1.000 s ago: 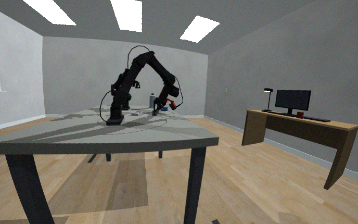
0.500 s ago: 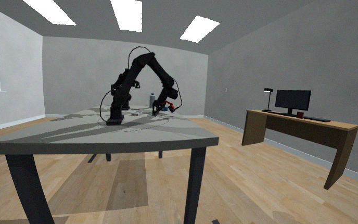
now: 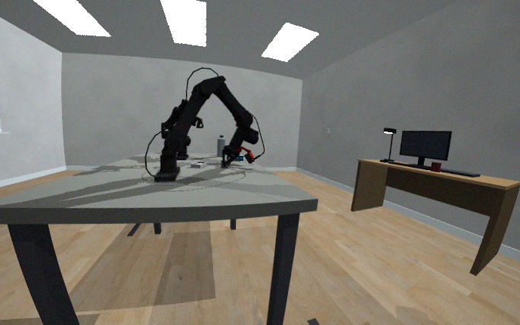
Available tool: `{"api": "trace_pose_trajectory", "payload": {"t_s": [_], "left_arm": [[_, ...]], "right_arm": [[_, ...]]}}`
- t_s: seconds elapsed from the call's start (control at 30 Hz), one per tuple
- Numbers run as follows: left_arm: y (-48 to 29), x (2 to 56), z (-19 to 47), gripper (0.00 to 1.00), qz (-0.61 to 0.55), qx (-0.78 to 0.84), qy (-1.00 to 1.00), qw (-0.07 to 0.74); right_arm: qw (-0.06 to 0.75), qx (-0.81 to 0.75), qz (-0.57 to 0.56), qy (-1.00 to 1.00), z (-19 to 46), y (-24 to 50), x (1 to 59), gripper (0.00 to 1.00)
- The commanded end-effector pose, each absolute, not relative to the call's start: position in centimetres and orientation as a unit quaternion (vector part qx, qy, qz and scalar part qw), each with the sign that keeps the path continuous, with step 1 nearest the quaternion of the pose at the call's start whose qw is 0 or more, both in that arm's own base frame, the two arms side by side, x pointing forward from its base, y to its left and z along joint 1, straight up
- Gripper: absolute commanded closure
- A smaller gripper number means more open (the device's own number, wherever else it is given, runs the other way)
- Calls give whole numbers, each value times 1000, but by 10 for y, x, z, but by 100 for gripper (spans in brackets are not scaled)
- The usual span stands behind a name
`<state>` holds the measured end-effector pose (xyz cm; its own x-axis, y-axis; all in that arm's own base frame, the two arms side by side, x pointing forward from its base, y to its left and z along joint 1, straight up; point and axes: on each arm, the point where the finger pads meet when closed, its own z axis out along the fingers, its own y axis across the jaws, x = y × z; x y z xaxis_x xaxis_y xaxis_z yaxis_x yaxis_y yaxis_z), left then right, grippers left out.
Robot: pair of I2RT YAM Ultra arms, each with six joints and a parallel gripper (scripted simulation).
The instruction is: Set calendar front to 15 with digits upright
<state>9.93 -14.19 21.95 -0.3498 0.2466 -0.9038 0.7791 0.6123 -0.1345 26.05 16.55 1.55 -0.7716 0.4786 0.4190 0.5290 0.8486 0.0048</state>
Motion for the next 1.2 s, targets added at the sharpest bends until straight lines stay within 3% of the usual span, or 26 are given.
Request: {"api": "trace_pose_trajectory", "payload": {"t_s": [0.0, 0.43, 0.53, 0.57, 0.67, 1.0, 1.17], "left_arm": [[-142, 100, 223, 0, -288, 333, 767, 466], [-142, 100, 223, 0, -288, 333, 767, 466], [-142, 100, 223, 0, -288, 333, 767, 466], [-142, 100, 223, 0, -288, 333, 767, 466], [-142, 100, 223, 0, -288, 333, 767, 466], [-142, 100, 223, 0, -288, 333, 767, 466], [-142, 100, 223, 0, -288, 333, 767, 466]], "right_arm": [[206, -272, -63, -938, 13, 167, 259, 50], [203, -269, -64, -939, 17, 166, 261, 66], [206, -270, -62, -939, 15, 166, 261, 100], [206, -270, -62, -939, 15, 166, 261, 100], [203, -269, -64, -939, 24, 167, 263, 66], [200, -269, -67, -940, 79, 166, 262, 65], [186, -266, -77, -943, 72, 169, 271, 65]]}}
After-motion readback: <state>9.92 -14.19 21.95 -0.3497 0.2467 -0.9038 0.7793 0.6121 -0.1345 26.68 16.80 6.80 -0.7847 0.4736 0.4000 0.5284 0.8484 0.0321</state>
